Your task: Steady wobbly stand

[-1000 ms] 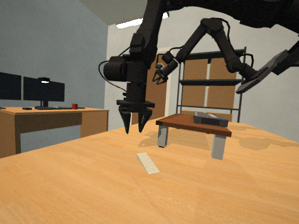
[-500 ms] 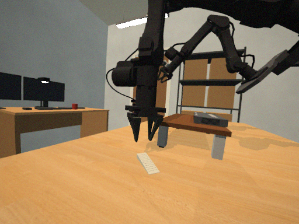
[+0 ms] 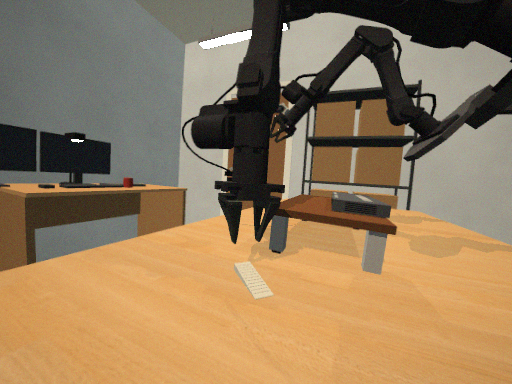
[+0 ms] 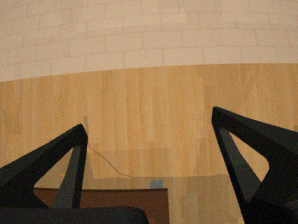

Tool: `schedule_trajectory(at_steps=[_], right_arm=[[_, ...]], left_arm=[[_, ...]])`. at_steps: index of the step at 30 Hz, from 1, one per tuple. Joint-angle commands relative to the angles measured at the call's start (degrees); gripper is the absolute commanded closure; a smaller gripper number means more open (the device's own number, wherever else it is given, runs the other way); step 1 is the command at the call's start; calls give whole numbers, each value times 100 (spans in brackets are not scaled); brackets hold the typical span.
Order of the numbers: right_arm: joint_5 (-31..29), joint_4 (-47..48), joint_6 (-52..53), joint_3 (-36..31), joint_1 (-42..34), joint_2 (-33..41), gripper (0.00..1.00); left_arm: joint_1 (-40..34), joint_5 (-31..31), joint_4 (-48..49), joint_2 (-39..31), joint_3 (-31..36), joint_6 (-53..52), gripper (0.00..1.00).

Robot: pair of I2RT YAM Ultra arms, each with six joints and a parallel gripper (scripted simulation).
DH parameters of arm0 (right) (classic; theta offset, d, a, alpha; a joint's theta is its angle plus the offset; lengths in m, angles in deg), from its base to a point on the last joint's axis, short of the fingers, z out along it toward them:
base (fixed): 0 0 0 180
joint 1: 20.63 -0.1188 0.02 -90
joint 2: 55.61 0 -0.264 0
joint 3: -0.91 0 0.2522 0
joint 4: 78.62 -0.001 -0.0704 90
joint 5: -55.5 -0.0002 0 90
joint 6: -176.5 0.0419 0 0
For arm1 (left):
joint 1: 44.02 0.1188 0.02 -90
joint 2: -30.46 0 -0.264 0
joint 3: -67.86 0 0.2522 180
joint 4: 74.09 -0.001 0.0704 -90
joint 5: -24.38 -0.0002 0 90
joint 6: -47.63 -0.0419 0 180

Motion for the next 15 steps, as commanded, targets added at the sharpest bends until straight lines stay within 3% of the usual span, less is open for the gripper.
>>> schedule_trajectory(at_steps=[1,9,11,15], right_arm=[[65,-33,-47,96,41,113,0],[57,-33,-47,96,41,113,0],[57,-33,-47,96,41,113,0],[57,-33,-47,96,41,113,0]], left_arm=[[-17,-36,-31,-55,-33,-46,57],[-9,107,-111,101,95,-80,57],[-18,-50,23,-134,-188,-53,57],[-74,53,198,237,-224,73,57]])
